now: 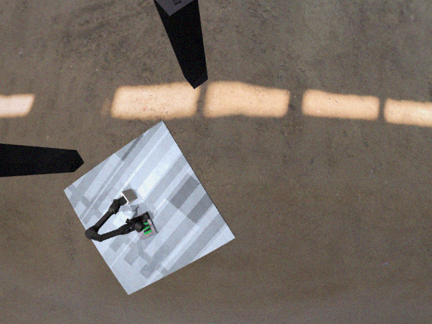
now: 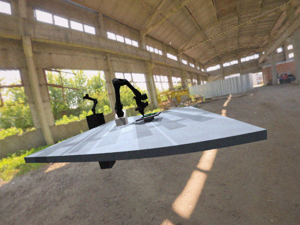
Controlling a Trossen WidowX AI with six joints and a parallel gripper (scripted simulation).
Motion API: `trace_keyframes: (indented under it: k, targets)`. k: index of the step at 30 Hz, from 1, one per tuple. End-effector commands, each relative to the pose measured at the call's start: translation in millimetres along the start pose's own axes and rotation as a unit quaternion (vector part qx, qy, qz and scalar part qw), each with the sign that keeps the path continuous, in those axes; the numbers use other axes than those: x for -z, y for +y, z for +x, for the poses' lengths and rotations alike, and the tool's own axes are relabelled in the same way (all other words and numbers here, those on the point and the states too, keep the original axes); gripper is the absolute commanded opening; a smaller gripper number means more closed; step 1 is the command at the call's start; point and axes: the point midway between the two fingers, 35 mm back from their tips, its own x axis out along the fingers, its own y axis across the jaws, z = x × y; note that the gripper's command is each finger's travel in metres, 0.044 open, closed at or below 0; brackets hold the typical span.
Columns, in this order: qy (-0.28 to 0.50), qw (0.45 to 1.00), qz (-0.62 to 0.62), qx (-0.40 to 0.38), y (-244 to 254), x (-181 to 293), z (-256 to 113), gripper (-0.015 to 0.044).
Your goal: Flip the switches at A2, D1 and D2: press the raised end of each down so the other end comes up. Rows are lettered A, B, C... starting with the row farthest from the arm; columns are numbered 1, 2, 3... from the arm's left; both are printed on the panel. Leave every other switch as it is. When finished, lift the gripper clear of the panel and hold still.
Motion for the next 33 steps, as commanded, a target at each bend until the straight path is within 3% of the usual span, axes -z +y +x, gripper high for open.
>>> trace_keyframes:
  k: [1,30,33]
  targets:
    - [-0.001,1.0,-0.003,0.002,0,0,1,0.0]
    - [-0.002,1.0,-0.003,0.002,-1,0,5,0.0]
    - [0.005,1.0,-0.001,-0.002,2,-2,-19,0.0]
